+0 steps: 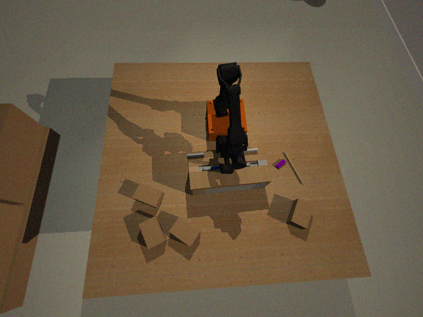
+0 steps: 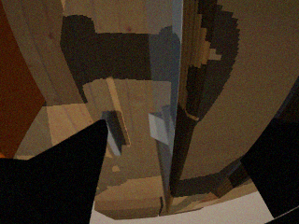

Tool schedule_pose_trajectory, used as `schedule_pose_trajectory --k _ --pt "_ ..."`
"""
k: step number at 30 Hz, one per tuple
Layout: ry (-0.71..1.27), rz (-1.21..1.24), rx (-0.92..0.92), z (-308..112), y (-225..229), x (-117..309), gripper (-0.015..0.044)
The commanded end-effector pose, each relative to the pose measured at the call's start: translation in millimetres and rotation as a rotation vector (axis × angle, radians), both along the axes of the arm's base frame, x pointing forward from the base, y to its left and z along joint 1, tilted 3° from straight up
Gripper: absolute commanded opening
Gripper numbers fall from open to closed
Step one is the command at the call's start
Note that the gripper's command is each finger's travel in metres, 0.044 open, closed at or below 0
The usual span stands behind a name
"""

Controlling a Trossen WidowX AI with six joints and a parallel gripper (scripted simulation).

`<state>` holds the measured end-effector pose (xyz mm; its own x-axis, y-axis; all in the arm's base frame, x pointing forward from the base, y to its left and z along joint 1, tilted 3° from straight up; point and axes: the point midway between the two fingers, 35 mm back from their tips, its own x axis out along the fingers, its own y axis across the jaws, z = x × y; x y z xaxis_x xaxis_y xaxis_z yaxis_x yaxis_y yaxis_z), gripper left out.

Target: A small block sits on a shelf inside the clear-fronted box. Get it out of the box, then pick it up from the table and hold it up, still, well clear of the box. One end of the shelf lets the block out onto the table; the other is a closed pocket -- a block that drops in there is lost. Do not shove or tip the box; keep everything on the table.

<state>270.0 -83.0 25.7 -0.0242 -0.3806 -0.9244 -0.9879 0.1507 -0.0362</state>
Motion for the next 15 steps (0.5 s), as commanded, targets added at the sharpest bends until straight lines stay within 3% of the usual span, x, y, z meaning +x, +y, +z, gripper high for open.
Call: schedule_pose_trajectory --k 1,15 --pt "0.001 -0.003 -0.004 0 -11 -2 0.0400" --pt "0.002 -0.003 -0.007 2 -42 -7 0.0400"
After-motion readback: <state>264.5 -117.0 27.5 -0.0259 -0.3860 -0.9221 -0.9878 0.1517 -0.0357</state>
